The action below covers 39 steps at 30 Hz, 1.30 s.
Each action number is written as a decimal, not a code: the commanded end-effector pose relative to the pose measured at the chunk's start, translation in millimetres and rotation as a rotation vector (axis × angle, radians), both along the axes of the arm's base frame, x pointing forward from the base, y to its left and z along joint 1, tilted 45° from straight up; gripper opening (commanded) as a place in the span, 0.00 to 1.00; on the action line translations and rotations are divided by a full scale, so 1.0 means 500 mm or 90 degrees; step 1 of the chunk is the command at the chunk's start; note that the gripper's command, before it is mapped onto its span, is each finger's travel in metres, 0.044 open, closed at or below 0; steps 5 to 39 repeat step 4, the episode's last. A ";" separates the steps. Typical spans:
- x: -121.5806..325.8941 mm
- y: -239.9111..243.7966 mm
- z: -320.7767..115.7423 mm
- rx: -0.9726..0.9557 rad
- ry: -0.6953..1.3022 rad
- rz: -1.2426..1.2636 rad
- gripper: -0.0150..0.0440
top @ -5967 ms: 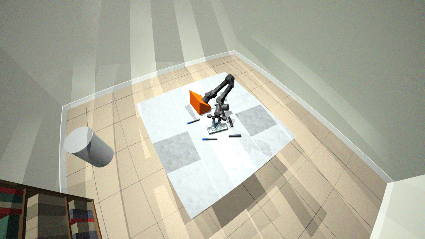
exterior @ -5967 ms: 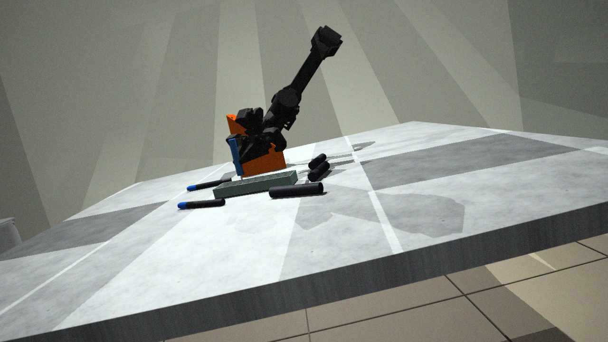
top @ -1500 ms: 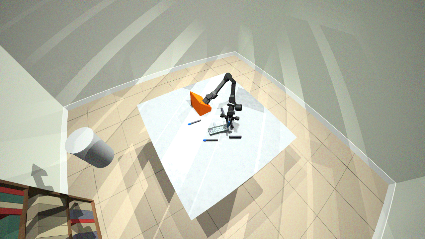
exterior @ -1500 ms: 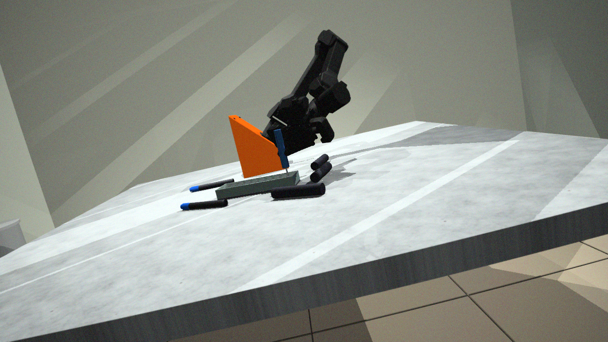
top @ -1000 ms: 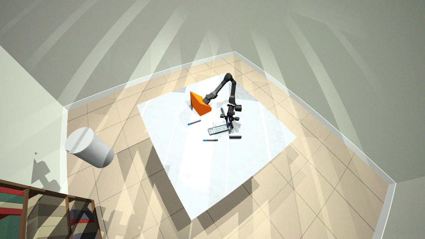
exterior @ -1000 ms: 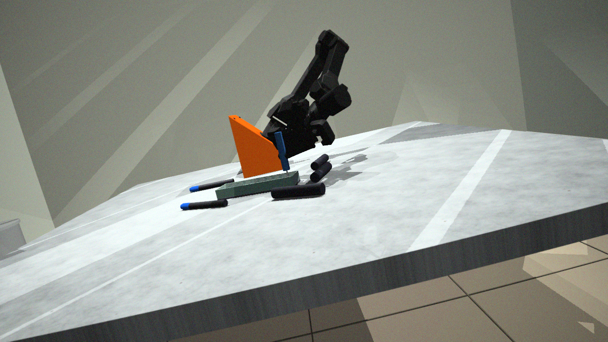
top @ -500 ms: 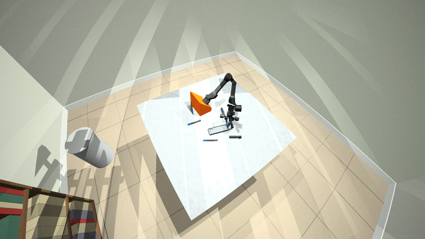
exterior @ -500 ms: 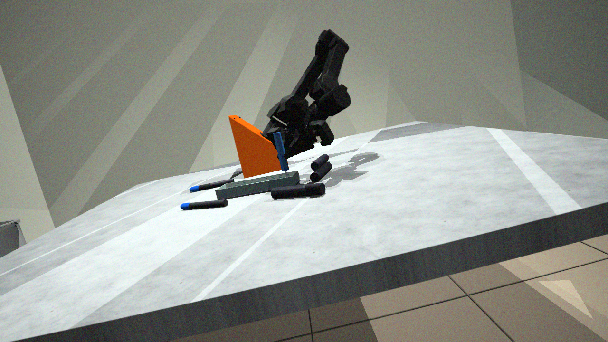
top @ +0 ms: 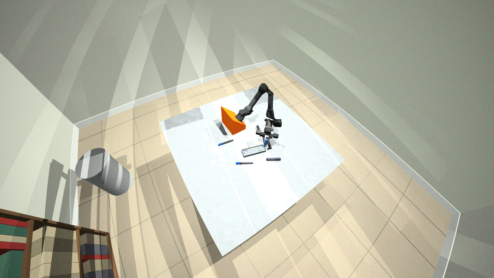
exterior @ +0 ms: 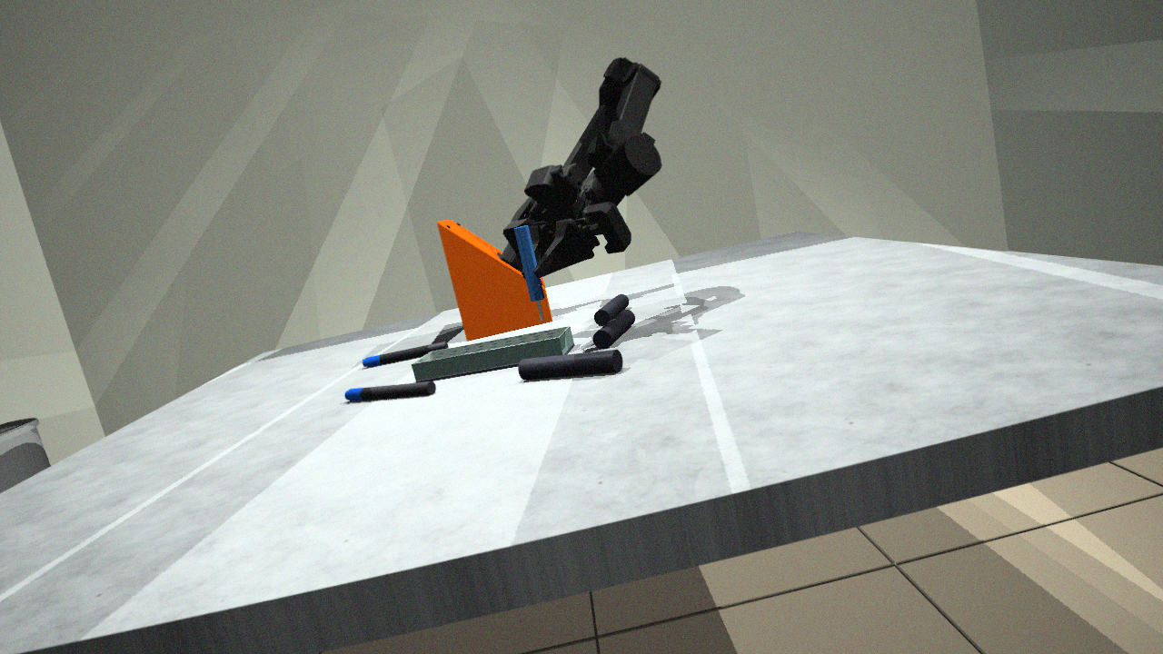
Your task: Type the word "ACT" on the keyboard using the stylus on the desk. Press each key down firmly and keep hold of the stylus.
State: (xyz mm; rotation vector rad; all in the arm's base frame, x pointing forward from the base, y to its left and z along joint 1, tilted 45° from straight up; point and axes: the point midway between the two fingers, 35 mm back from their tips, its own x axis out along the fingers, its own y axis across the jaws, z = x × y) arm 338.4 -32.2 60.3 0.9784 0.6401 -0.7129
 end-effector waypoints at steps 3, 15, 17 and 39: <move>0.000 -0.001 0.002 0.000 -0.001 0.000 0.40; 0.000 -0.001 0.002 0.000 -0.001 0.000 0.39; 0.000 -0.001 0.002 0.000 -0.001 0.000 0.39; 0.000 -0.001 0.002 0.000 -0.001 0.000 0.39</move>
